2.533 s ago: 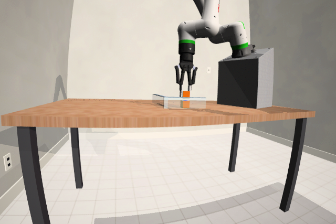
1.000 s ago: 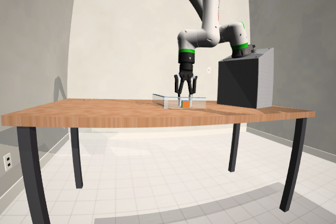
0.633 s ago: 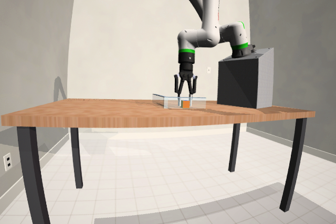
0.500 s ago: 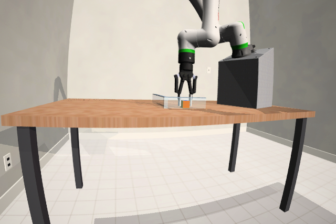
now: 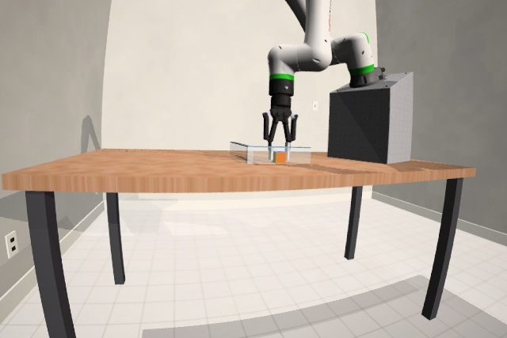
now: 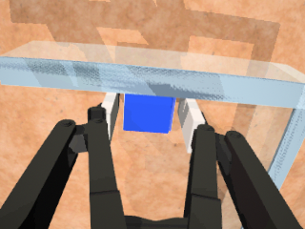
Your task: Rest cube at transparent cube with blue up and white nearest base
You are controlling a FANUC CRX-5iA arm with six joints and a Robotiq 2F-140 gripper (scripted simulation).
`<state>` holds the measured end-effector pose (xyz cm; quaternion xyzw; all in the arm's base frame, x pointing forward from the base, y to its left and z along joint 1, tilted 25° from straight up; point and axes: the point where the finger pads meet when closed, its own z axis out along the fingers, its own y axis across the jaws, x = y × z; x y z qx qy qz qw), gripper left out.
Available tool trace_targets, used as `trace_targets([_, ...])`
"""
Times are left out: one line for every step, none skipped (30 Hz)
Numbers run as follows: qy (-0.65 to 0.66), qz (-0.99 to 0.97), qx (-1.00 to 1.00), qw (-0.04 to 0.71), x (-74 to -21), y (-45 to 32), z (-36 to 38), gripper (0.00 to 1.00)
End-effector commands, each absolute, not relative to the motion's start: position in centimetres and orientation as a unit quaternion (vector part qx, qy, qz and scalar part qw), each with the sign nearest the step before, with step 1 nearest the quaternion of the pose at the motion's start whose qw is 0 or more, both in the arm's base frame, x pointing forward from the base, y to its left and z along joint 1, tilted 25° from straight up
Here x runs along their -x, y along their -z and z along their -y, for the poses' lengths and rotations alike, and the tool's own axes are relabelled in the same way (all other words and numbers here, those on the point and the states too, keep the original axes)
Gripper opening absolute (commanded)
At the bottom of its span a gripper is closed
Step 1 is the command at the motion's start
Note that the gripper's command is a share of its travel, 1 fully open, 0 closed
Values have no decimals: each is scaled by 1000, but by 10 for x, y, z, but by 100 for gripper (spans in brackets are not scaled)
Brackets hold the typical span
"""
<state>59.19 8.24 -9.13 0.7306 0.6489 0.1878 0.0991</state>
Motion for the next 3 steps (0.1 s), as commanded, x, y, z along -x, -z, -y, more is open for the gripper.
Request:
trace_targets([-188, -649, -731, 99, -592, 91, -82, 37])
trace_targets([-188, -649, -731, 99, -592, 91, -82, 37])
trace_targets([-188, -649, -731, 99, -592, 91, -82, 37])
